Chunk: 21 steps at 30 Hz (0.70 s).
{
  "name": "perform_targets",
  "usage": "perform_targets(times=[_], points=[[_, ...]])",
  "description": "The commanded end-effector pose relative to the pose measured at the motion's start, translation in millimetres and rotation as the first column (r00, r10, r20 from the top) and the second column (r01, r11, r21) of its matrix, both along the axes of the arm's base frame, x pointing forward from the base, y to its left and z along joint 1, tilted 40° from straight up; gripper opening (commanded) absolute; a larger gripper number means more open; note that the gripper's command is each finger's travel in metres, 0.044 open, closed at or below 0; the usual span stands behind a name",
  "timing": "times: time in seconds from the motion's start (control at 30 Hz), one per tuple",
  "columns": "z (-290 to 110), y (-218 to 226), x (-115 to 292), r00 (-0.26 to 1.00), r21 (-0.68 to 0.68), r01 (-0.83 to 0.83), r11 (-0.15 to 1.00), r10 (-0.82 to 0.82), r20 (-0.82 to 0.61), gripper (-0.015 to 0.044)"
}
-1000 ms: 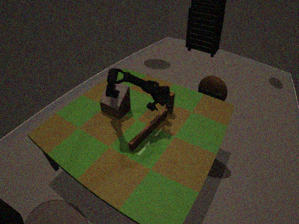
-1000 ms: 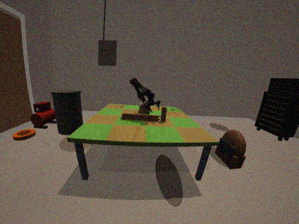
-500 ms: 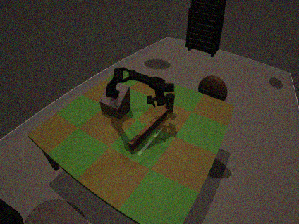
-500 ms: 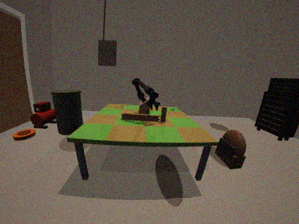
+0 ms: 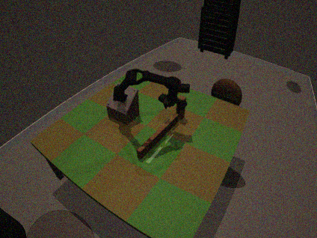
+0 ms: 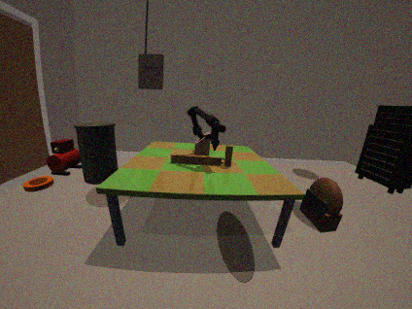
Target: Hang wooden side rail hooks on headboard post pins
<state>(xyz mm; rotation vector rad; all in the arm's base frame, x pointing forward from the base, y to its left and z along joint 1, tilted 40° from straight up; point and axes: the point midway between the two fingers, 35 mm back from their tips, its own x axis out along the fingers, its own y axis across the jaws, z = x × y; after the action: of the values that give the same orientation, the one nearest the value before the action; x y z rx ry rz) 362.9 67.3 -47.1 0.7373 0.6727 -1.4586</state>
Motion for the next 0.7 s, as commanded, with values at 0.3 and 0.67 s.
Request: perform_targets(times=[0.3,0.67], points=[[-28,-24,2,0.999,-0.025,0.039,0.999,-0.038,0.025,0.0440],[-39,-34,2,0.999,-0.026,0.039,0.999,-0.038,0.025,0.0440]])
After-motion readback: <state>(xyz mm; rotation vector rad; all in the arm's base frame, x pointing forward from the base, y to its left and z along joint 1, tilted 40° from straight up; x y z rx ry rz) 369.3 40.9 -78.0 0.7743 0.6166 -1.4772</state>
